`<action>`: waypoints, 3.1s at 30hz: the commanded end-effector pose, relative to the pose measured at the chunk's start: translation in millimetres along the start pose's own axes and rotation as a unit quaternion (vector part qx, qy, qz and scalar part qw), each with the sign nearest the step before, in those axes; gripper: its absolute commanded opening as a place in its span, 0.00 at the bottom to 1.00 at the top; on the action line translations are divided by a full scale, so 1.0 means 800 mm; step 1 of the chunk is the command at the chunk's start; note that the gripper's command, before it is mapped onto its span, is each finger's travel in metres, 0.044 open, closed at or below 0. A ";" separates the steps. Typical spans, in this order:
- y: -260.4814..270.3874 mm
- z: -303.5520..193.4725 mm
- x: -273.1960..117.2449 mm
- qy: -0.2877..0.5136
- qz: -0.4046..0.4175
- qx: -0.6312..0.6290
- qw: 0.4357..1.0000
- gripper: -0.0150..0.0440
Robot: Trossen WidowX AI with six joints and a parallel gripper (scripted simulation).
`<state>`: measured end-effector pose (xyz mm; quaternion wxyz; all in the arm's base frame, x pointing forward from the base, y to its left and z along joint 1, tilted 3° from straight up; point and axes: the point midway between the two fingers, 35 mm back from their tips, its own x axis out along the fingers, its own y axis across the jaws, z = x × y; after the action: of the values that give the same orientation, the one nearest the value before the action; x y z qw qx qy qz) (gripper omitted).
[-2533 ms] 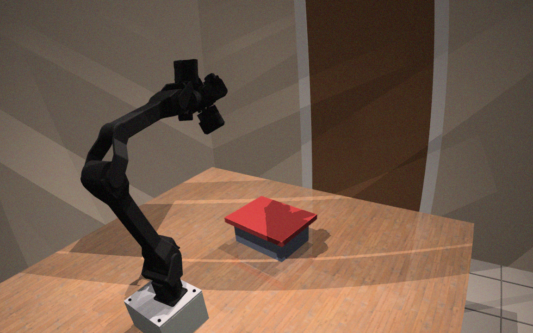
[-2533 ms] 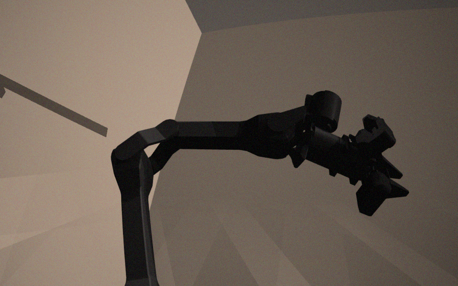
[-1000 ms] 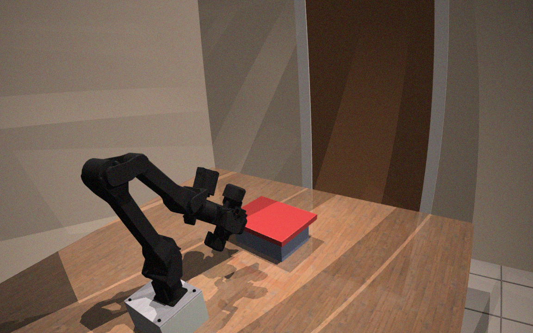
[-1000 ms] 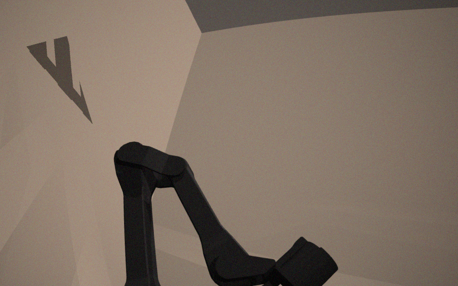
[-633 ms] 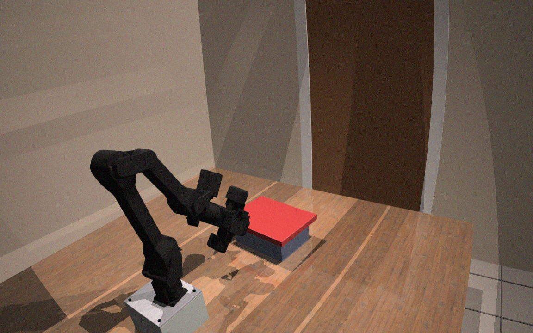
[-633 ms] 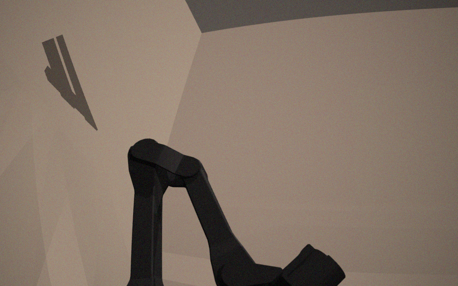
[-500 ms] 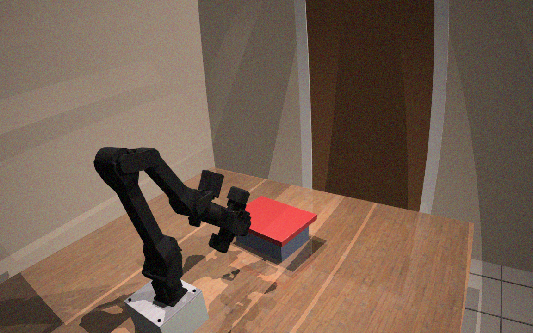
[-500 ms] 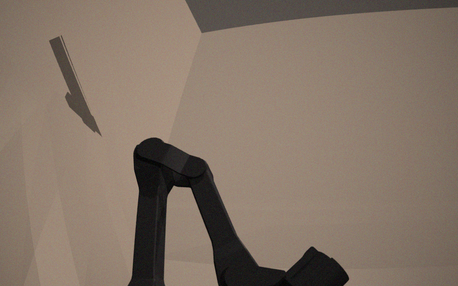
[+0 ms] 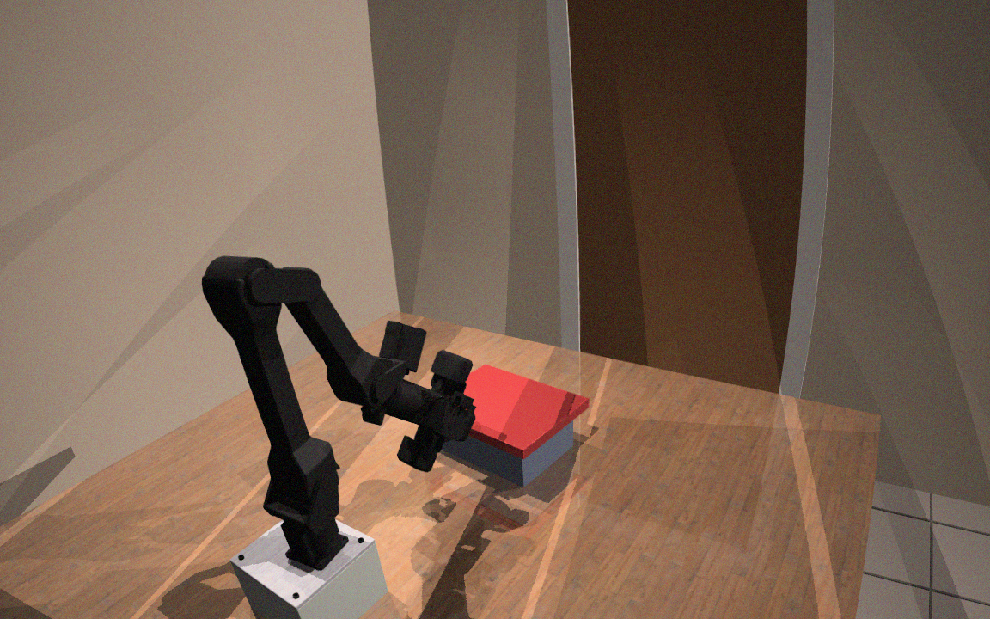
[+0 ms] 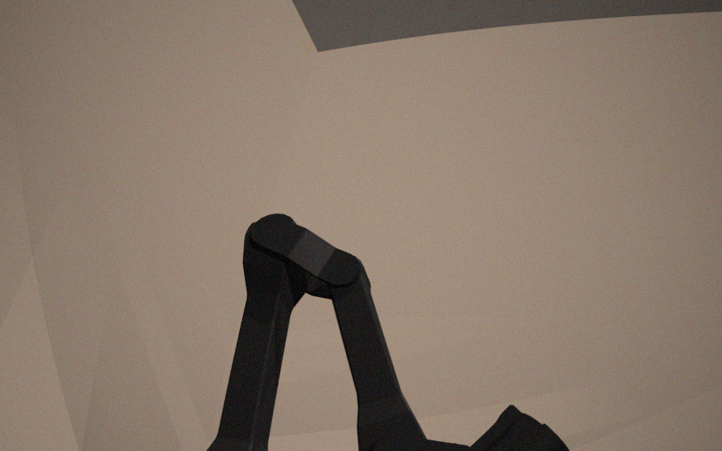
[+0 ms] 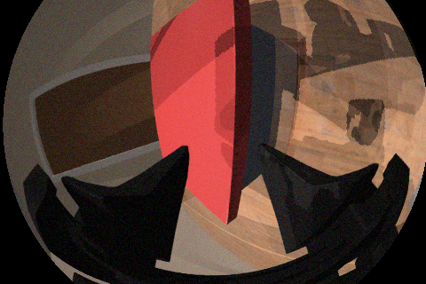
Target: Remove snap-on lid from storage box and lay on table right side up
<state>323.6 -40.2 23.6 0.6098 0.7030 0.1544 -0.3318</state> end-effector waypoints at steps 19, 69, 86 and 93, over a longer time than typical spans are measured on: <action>-0.005 0.001 0.035 0.002 0.000 -0.001 1.000 0.61; -0.001 0.002 0.028 0.000 -0.001 0.000 1.000 0.25; 0.002 0.002 0.025 0.000 -0.001 0.000 1.000 0.25; 0.003 0.002 0.024 0.000 -0.001 0.000 1.000 0.25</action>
<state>338.8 -45.7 11.1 0.6092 0.7026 0.1553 -0.3333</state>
